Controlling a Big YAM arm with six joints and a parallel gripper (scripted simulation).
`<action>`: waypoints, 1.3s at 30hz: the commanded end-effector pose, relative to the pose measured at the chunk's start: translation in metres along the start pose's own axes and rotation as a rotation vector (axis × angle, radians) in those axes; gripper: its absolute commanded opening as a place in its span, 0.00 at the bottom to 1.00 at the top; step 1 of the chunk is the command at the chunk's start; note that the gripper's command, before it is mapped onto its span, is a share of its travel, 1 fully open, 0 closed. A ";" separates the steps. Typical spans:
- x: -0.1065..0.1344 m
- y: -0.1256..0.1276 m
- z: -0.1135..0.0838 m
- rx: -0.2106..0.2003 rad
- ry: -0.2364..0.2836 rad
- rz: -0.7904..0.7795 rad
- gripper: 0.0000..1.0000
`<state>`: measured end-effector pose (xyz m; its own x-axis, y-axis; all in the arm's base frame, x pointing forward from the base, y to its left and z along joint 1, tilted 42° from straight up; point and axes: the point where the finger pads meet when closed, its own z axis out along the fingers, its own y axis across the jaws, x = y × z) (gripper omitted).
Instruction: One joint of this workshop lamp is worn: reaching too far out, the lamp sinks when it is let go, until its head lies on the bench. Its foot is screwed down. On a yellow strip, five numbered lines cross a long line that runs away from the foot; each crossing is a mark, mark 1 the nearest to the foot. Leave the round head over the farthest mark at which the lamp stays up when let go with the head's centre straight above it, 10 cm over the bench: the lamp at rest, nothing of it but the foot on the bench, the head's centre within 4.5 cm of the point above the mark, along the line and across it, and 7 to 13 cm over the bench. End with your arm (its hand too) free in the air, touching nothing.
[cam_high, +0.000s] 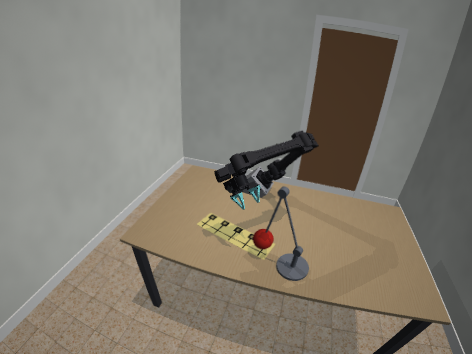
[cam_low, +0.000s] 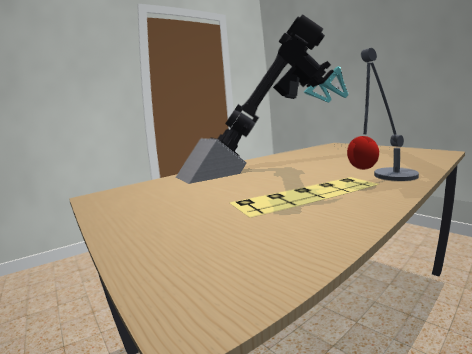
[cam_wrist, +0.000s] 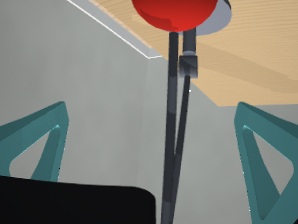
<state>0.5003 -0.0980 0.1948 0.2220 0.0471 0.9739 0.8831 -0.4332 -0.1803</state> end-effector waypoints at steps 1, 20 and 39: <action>0.026 0.009 -0.018 0.017 0.022 -0.048 1.00; 0.016 0.006 -0.012 0.117 0.073 -0.059 1.00; 0.022 0.008 -0.016 0.058 0.043 -0.047 1.00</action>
<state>0.5009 -0.0982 0.1955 0.2039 0.0499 0.9777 0.8857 -0.4348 -0.1626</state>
